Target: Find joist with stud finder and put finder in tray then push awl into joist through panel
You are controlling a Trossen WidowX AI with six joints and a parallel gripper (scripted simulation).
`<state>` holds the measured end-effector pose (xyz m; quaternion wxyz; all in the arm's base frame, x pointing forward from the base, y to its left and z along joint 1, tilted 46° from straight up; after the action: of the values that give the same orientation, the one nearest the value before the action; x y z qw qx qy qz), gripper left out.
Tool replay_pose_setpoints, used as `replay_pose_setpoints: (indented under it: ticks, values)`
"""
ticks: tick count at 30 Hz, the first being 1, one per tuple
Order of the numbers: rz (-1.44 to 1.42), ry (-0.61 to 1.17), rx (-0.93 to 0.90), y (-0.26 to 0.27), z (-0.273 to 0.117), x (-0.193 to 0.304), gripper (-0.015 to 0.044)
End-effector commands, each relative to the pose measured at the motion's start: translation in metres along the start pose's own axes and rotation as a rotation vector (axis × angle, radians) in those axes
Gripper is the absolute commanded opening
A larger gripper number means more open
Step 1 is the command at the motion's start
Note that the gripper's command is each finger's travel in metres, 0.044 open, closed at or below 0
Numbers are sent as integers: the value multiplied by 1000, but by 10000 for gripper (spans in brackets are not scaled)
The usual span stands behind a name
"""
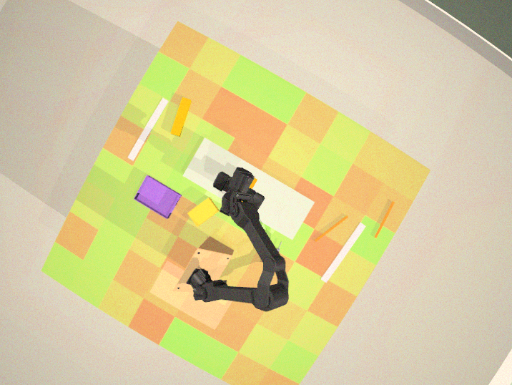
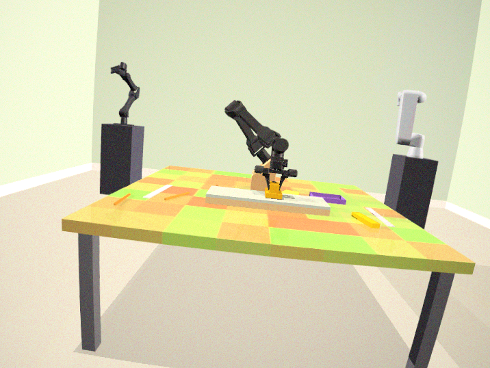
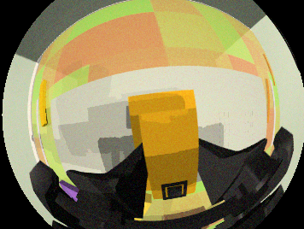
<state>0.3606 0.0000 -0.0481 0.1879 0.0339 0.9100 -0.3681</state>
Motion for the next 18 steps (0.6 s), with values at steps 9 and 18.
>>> replay_pose_setpoints:
  ticks: [9, 18]
  values:
    - [0, 1, -5, 34, 0, 8, 0]
    - [1, 1, -6, 58, -1, 13, 0]
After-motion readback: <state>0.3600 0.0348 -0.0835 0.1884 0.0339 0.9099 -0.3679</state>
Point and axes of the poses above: the point midway between the two fingers, 35 mm back from their tips, its own z axis out along the fingers, its own y axis across the jaws, x = y × z, the point moved 1 cm from there along -z, back along the fingers, and after that the axes turned 13 degrees about z, right-handed, at the moved point
